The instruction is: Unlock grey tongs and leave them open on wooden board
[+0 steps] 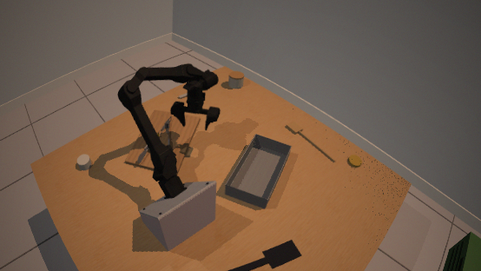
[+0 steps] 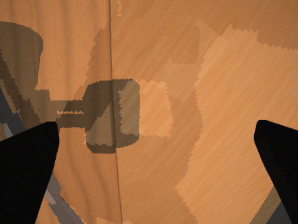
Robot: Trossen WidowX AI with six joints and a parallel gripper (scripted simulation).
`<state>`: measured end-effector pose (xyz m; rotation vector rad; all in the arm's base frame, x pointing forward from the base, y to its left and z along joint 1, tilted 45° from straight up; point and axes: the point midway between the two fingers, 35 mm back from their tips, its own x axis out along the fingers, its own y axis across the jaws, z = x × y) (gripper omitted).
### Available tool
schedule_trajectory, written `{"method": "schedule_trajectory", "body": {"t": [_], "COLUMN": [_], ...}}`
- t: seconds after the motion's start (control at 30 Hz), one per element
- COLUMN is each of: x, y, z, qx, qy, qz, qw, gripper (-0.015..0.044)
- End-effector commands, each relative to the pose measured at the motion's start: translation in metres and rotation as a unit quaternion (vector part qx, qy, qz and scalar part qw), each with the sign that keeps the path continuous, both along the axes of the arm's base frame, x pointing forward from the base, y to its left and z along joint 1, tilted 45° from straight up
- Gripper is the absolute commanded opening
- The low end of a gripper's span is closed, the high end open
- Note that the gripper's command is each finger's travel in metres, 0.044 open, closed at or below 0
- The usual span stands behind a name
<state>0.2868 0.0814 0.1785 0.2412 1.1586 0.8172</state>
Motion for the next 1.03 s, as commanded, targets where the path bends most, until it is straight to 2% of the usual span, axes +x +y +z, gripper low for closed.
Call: {"method": "schedule_trajectory", "body": {"t": [0.0, 0.17, 1.0], "x": [0.0, -0.008, -0.008], "y": [-0.008, -0.026, -0.026], "z": [0.007, 0.029, 0.029], "qx": [0.005, 0.001, 0.001], "qy": [-0.006, 0.0, 0.0], "qz": [0.003, 0.0, 0.0], "qw": [1.0, 1.0, 1.0], "gripper": [0.044, 0.044, 0.044]}}
